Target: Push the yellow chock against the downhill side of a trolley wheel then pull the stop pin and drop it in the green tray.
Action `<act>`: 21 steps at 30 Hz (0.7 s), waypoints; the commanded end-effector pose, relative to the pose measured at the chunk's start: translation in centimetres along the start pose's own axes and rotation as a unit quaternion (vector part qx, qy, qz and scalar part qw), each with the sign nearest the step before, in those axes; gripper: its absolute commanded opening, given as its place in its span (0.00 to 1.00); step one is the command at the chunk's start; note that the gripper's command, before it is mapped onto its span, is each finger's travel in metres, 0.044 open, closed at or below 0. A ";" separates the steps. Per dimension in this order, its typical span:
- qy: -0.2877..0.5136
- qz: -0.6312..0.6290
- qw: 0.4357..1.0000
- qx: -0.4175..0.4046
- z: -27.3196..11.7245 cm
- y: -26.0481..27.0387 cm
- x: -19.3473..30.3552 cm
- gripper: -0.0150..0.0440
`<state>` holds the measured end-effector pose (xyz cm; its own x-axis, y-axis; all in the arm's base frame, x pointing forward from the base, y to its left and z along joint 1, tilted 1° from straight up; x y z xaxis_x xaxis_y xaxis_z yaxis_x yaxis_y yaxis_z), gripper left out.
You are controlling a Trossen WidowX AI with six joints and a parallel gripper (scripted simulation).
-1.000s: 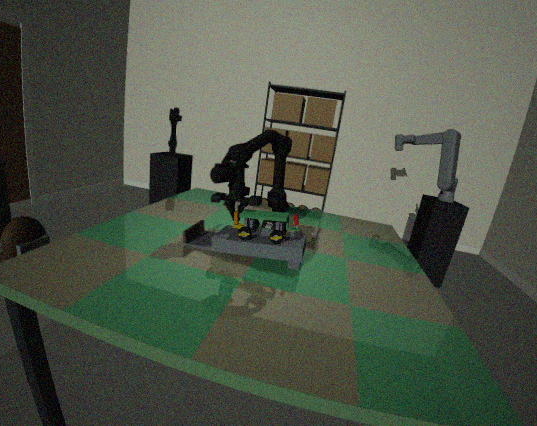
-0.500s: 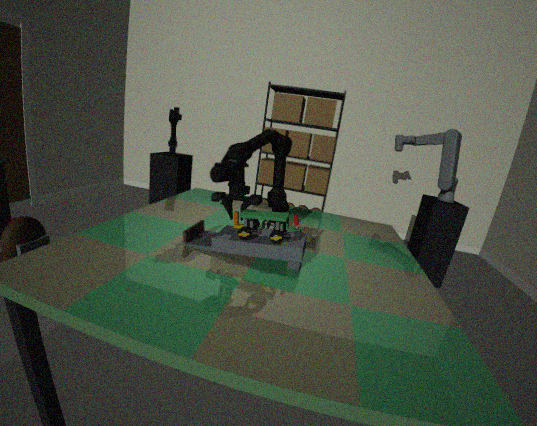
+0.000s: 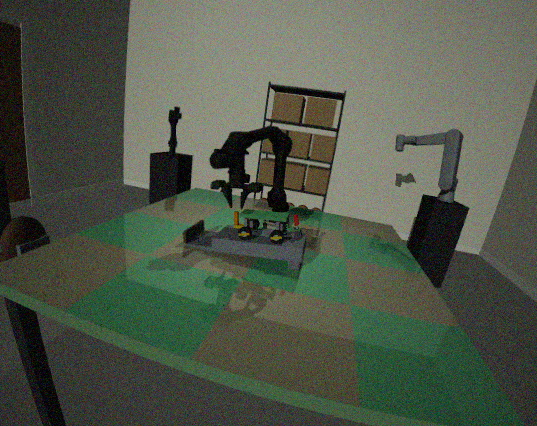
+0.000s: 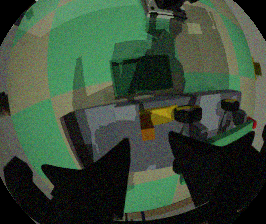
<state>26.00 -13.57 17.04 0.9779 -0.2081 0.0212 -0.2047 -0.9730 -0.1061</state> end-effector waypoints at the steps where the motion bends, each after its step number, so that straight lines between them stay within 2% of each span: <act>1: 0.003 -0.003 1.000 0.002 -1.1 -0.1 0.2 0.58; 5: 0.001 0.000 1.000 0.000 -0.3 0.0 0.0 0.75; 9: 0.022 -0.058 0.998 -0.012 -1.1 -0.4 0.6 0.58; 14: 0.049 -0.186 0.981 -0.022 -2.5 -2.6 1.7 0.58; 21: 0.052 -0.366 0.929 0.009 -2.8 -8.5 2.4 0.58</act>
<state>29.21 -8.47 20.14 0.9200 0.3568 0.1622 0.3676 -0.9291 -0.0409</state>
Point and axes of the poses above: the point midway between the two fingers, 35 mm back from their tips, its own z axis out along the fingers, its own y axis across the jaws, x = y × z, the point moved 2 cm from there along -z, back along the fingers, and after that the axes turned 10 degrees about z, right-handed, at the moved point
